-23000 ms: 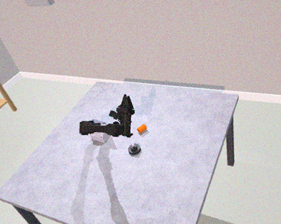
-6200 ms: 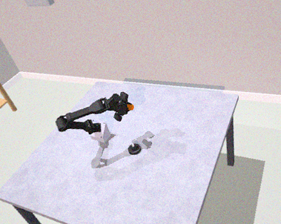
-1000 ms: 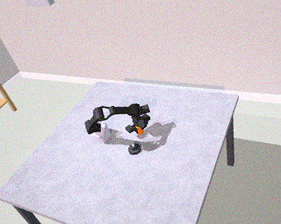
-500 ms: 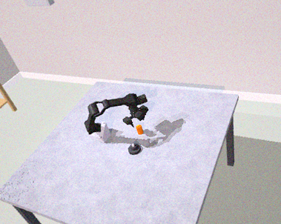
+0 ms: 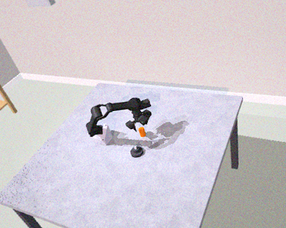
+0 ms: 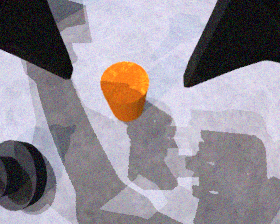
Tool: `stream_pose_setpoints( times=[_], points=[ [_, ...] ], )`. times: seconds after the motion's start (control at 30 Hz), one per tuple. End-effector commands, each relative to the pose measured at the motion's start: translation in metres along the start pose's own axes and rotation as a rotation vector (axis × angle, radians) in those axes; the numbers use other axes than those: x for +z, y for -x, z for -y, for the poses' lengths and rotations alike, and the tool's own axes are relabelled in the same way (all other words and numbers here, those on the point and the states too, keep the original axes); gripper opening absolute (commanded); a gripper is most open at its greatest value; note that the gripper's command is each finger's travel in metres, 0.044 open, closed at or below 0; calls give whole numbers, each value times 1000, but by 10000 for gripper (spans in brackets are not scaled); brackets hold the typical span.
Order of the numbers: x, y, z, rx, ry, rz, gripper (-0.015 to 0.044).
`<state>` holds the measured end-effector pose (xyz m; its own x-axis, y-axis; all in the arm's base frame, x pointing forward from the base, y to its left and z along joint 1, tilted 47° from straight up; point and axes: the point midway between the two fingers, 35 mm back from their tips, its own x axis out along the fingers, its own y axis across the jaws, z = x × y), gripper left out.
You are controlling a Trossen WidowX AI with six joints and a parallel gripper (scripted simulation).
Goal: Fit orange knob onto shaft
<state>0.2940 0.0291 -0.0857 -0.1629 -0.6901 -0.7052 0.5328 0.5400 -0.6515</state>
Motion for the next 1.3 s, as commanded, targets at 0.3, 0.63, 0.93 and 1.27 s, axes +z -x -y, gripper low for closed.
stream_pose_setpoints(
  times=[0.3, 0.63, 0.93, 1.27],
  points=[
    [0, -23, 1, -6, 7, 0, 440],
    [0, -39, 1, -7, 7, 1, 440],
    [-1, -54, 2, -8, 6, 2, 440],
    [-1, -60, 3, -9, 6, 2, 335]
  ],
)
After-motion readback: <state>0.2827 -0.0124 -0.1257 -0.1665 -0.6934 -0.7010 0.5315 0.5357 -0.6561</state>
